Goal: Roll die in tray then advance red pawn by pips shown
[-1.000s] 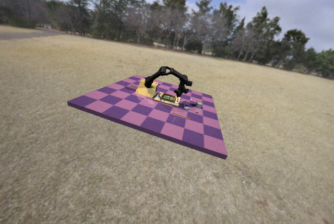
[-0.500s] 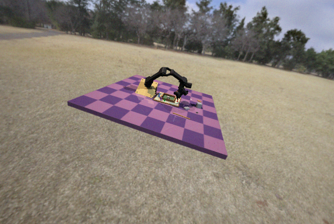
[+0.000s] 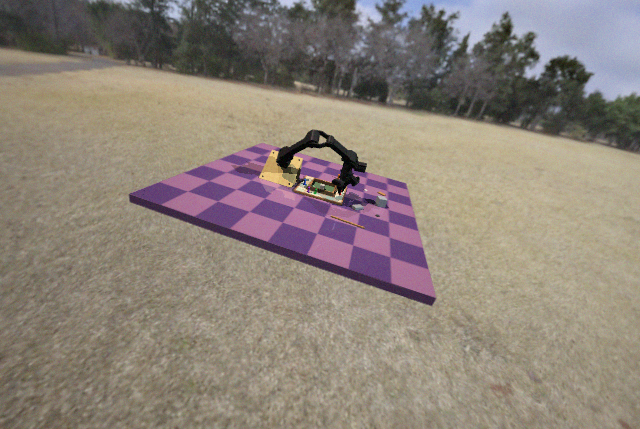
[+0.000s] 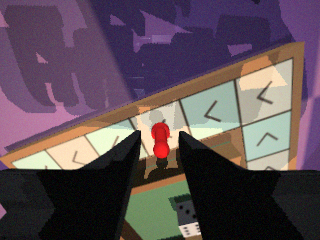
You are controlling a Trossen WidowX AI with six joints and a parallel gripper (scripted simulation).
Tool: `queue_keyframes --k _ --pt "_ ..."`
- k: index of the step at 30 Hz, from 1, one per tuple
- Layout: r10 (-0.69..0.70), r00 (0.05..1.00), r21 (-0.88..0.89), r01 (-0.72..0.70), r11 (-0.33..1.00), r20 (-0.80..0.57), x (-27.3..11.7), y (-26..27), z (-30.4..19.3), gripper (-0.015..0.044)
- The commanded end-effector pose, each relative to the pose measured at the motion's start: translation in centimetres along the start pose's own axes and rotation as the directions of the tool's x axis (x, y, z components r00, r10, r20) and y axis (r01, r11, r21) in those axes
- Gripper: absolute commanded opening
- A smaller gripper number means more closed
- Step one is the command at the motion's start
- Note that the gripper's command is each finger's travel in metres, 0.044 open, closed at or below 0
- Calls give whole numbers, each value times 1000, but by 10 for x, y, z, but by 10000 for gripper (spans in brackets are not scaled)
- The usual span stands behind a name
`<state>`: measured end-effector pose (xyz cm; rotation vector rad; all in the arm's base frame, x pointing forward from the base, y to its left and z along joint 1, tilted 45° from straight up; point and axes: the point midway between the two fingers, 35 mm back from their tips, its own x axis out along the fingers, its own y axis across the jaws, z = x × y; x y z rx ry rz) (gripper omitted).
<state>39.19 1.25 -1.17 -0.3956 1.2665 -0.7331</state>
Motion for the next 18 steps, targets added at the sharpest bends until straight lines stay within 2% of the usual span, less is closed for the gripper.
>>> queue_keyframes --k 1,2,8,13,18 --pt "-7 1000 -6 7 1000 1 2 -1 -1 69" --pt "-7 1000 -6 7 1000 1 2 -1 -1 43" --pt "-7 1000 -6 7 1000 1 2 -1 -1 2" --pt "-7 1000 -6 7 1000 1 1 -1 -1 0" --pt "-2 1000 -7 2 1000 0 -25 2 2 0"
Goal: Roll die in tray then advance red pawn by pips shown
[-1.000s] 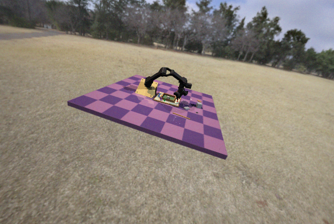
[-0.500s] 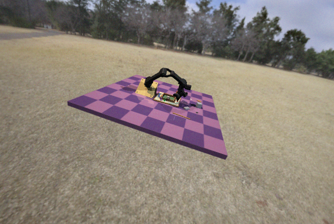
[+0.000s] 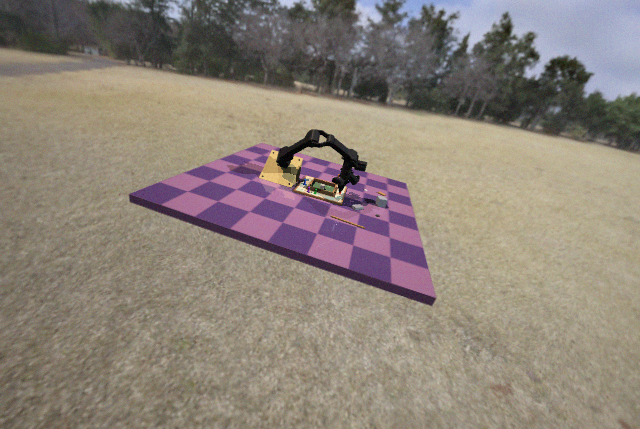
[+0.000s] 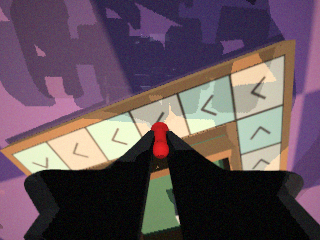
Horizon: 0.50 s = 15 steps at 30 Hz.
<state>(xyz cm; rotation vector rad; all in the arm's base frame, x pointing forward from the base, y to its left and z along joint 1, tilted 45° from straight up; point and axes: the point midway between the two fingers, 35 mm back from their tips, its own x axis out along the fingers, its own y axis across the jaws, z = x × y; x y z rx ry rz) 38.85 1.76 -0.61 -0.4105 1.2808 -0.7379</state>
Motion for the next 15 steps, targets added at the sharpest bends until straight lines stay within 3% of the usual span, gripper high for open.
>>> queue_keyframes --k 1,15 --pt "10 1000 6 -10 1000 10 -24 3 5 0" --pt "9 1000 6 -9 1000 9 -113 -2 0 0"
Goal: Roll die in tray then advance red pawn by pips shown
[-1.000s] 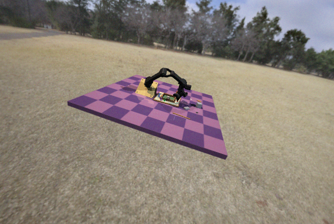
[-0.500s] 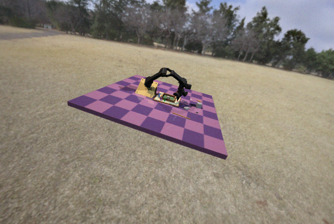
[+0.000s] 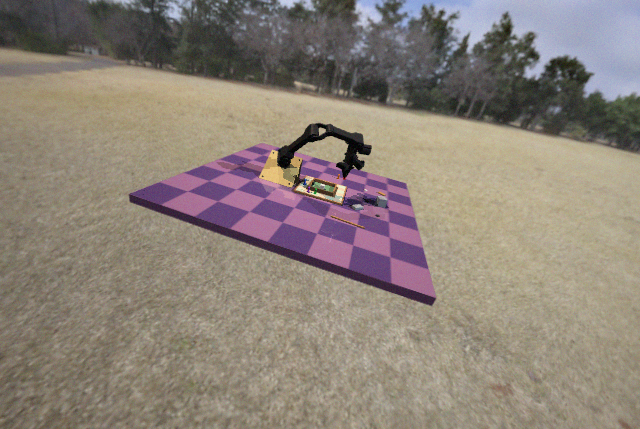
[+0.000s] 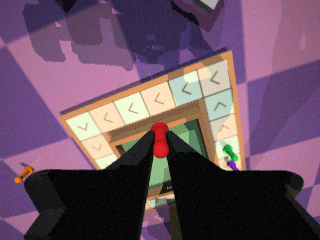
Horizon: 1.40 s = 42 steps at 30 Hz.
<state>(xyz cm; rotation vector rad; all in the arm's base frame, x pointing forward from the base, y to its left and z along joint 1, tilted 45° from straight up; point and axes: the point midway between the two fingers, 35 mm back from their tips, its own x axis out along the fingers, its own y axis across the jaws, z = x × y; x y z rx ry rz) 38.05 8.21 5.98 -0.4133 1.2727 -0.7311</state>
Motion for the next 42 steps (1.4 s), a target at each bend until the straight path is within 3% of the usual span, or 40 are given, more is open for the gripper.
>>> queue_keyframes --k 1,9,26,42 --pt "6 1000 8 -6 1000 -1 -23 -3 -2 0" --pt "9 1000 7 -9 1000 -2 -19 10 -16 0" --pt "17 1000 4 -17 1000 -6 13 59 -94 0" --pt "10 1000 4 -10 1000 -7 48 74 -173 0"
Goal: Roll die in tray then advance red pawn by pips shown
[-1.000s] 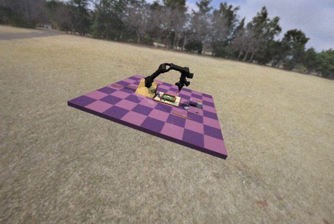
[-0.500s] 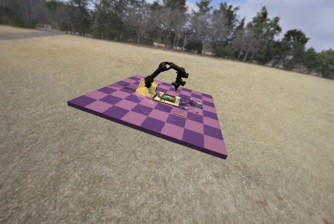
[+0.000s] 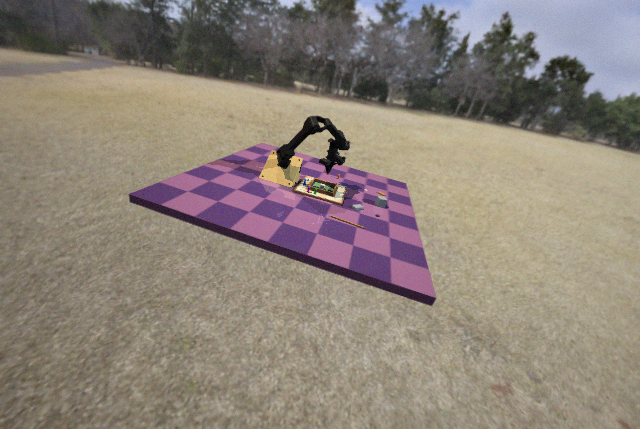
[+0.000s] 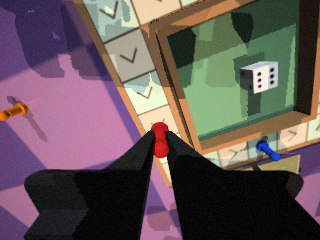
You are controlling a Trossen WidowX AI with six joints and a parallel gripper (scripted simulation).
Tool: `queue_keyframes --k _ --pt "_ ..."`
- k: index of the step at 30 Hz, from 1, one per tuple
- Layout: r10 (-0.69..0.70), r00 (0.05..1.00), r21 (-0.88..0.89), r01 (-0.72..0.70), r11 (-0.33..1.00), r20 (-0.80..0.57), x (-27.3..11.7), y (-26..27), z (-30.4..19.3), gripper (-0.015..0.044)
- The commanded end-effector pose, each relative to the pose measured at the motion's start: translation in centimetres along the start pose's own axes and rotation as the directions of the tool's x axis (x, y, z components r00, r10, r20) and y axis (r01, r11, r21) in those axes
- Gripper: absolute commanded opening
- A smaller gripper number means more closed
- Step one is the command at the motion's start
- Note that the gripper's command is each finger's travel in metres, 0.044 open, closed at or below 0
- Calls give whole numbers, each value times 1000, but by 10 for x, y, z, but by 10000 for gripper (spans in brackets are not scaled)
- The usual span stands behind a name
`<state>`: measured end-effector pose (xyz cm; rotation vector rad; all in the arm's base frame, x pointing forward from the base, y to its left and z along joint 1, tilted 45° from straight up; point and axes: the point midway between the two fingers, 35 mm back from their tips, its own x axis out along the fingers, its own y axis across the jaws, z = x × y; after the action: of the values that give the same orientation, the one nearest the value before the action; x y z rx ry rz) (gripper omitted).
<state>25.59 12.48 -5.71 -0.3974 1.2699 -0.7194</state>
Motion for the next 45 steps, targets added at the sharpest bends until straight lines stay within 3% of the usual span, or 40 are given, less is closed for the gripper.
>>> queue_keyframes --k 1,15,33,42,45 --pt "-8 1000 -2 8 1000 -9 11 -1 -22 0" --pt "-10 1000 -1 10 1000 -8 47 -2 -25 0" --pt "-10 1000 -1 10 1000 -8 65 -2 -25 0" --pt "1 1000 8 -1 1000 -9 58 0 -23 236" --pt "-3 1000 3 3 1000 -9 34 2 -23 315"
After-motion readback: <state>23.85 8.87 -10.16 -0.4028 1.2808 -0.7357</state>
